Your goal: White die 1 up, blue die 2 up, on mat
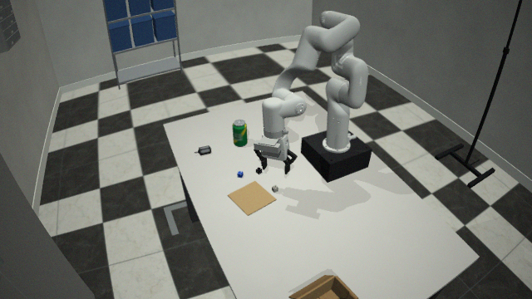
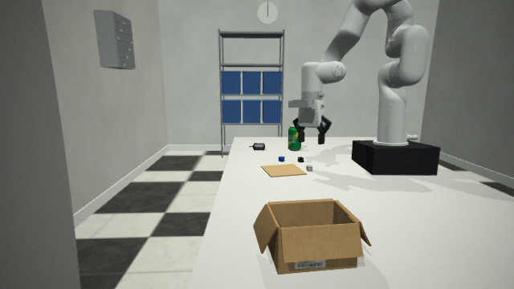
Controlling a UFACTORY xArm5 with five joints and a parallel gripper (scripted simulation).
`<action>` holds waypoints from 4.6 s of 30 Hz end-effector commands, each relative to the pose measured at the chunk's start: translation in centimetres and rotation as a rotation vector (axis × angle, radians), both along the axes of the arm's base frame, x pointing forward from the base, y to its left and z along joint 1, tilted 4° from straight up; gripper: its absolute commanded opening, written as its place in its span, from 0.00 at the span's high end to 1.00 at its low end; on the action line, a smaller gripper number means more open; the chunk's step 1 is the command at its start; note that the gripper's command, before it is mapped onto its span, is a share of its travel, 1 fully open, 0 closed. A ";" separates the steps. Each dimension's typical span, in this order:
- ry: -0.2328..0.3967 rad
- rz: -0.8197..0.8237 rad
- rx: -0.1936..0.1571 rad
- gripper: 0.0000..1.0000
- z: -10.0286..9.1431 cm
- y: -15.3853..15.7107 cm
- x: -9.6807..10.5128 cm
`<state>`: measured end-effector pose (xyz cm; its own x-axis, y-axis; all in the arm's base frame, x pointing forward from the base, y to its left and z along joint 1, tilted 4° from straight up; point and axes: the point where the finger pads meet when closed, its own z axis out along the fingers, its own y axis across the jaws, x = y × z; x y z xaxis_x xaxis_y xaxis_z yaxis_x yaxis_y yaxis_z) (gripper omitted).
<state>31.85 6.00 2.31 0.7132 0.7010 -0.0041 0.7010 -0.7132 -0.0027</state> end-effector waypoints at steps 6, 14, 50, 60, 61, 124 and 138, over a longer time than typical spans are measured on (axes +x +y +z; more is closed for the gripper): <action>-0.005 -0.291 0.000 0.00 -0.8 -0.1 0.0; -0.005 -0.507 0.000 0.00 -1.5 -0.1 -0.1; -0.005 -0.643 -0.001 0.64 -2.0 -0.2 -0.1; -0.005 -0.643 -0.001 0.64 -2.0 -0.2 -0.1; -0.005 -0.643 -0.001 0.64 -2.0 -0.2 -0.1; -0.006 -0.643 0.000 0.64 -7.2 -0.4 -0.1; -0.006 -0.643 0.000 0.64 -7.2 -0.4 -0.1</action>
<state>31.69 5.55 -4.96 0.9911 0.1330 -0.0015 0.1330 -0.9911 0.0001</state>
